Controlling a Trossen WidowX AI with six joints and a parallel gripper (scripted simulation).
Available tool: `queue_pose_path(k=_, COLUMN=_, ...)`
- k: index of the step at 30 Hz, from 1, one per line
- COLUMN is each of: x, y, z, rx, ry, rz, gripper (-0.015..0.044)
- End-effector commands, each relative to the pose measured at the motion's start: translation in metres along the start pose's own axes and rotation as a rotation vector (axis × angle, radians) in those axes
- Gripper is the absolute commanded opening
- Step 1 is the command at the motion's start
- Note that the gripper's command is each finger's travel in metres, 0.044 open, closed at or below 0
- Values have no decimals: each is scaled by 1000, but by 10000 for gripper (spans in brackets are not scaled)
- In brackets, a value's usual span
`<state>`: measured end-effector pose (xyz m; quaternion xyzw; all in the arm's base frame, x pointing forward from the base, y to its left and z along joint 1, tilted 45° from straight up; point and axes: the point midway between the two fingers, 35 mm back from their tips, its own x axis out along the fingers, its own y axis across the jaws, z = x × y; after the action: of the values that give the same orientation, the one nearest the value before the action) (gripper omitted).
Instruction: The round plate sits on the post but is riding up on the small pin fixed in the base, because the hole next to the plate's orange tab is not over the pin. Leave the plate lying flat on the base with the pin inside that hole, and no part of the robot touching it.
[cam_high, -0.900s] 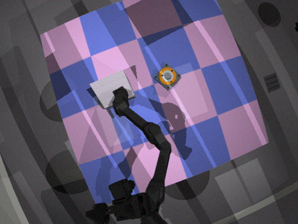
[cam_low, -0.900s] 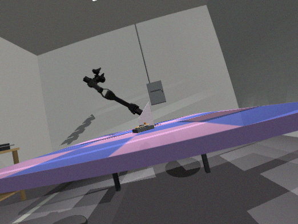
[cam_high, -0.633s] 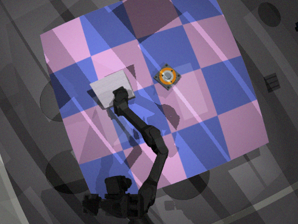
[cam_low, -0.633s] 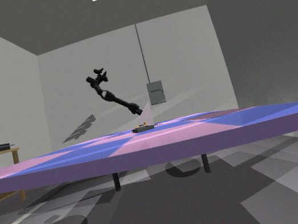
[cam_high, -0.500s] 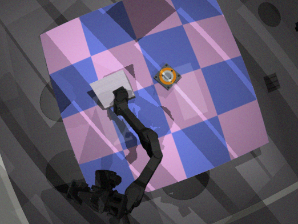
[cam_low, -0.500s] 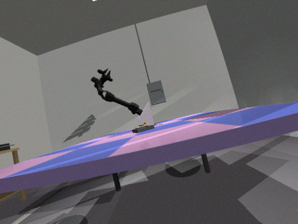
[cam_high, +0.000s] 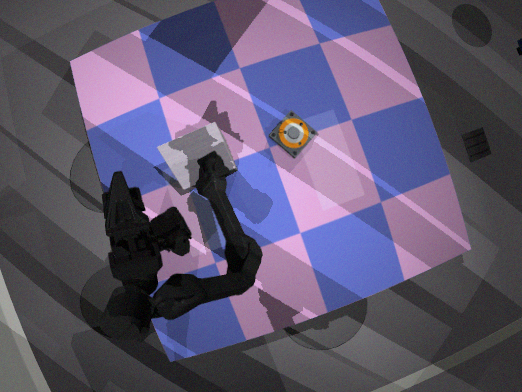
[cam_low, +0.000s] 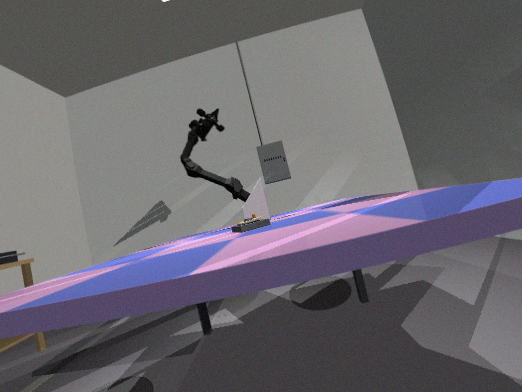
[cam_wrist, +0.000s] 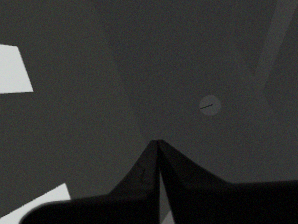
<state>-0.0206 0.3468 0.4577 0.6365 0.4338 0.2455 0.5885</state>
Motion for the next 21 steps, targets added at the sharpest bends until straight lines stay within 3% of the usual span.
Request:
queue_pose_path(k=1, x=44, y=-29, z=29, rx=-175, ry=-139, rz=-68, gripper=0)
queue_pose_path(k=5, x=95, y=-67, z=82, rx=-390, ry=-315, rz=-199, gripper=0)
queue_pose_path(k=7, x=102, y=-74, z=95, rx=-425, ry=-347, rz=-228, gripper=0)
queue_pose_path(k=11, x=132, y=-113, z=169, rx=-594, ry=-506, rz=-416, gripper=0)
queue_pose_path(k=15, x=141, y=-138, z=216, rx=-681, ry=-580, rz=-555, gripper=0)
queue_pose_path(k=21, x=138, y=-202, z=321, rx=-824, ry=-655, rz=-938, gripper=0)
